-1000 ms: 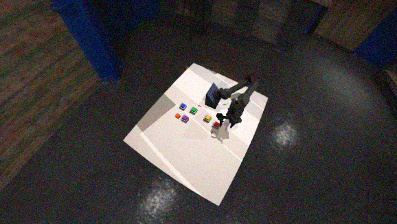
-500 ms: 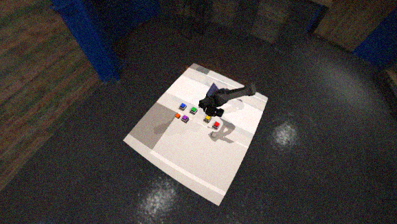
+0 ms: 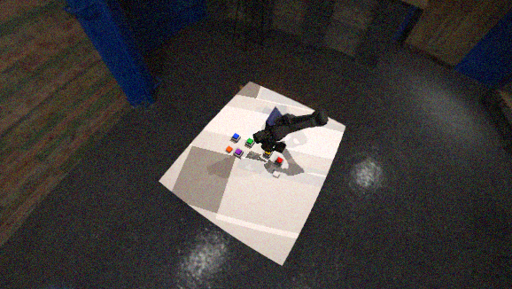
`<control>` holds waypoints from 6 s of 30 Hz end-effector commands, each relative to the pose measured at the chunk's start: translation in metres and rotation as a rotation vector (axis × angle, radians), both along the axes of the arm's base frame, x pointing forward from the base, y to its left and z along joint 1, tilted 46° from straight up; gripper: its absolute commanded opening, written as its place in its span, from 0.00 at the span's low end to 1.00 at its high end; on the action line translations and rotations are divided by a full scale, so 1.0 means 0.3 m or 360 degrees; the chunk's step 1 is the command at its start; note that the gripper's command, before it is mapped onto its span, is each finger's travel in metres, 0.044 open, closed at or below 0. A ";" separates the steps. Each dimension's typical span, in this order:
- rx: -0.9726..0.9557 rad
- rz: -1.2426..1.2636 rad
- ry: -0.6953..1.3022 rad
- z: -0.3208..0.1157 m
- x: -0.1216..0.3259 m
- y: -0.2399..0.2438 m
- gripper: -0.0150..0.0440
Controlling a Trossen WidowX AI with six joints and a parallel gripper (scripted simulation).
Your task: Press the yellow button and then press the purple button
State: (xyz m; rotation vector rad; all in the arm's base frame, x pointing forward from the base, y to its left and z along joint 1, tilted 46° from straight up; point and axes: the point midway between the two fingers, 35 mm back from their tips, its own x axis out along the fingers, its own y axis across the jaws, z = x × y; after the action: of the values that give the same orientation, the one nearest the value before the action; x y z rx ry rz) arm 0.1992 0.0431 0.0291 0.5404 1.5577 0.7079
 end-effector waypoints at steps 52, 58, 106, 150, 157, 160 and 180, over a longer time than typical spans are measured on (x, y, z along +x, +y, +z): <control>0.0013 -0.0020 0.0000 -0.100 -0.015 0.104 0.29; 0.0013 -0.0020 0.0000 -0.100 -0.015 0.104 0.29; -0.0005 -0.0020 -0.0013 -0.276 0.390 -0.458 0.29; 0.0002 -0.0020 -0.0014 -0.494 0.359 -0.236 0.29; 0.0002 -0.0020 -0.0014 -0.494 0.359 -0.236 0.29; -0.0004 -0.0014 -0.0022 -0.468 0.366 -0.264 0.29; -0.0024 -0.0054 -0.0001 0.020 0.406 -0.047 0.87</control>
State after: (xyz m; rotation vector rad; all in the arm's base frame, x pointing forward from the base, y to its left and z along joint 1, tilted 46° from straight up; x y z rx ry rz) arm 0.3260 -0.0003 -0.0107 0.5436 1.5501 0.6752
